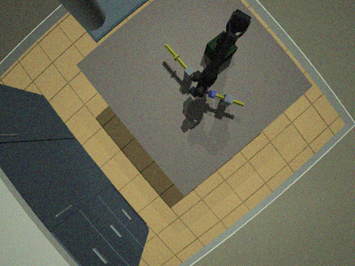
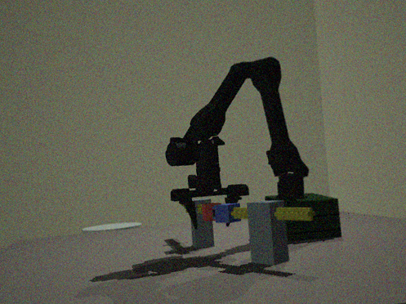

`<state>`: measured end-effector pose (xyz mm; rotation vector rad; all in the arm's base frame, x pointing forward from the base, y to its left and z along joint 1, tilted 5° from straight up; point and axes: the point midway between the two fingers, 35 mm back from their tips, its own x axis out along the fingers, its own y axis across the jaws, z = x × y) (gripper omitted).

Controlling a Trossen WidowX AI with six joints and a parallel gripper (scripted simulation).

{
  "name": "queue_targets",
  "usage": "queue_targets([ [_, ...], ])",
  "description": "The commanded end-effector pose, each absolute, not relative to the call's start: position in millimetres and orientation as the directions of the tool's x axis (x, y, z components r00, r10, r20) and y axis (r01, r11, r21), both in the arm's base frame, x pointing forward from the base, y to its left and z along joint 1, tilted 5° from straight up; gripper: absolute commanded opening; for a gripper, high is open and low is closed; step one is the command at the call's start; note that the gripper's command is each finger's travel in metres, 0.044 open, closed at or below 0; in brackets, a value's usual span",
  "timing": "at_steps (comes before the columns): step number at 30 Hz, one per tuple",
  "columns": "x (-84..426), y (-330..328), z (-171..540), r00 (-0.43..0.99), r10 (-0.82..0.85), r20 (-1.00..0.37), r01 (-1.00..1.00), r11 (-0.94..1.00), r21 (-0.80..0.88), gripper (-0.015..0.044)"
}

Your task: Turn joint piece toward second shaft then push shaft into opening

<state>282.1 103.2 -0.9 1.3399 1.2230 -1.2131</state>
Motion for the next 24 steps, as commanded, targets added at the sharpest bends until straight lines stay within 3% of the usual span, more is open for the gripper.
queue_targets([
  [1,282,103,-1,0.019,0.086,-0.996,0.997,-0.079,0.012,0.0440],
  [13,282,103,0,0.018,0.081,-0.997,0.997,-0.079,0.012,0.0440],
  [18,282,104,27,0.009,-0.027,-1.000,0.996,-0.083,0.012,0.0440],
  [24,281,103,28,0.010,-0.032,-0.999,0.996,-0.083,0.012,0.0440],
])
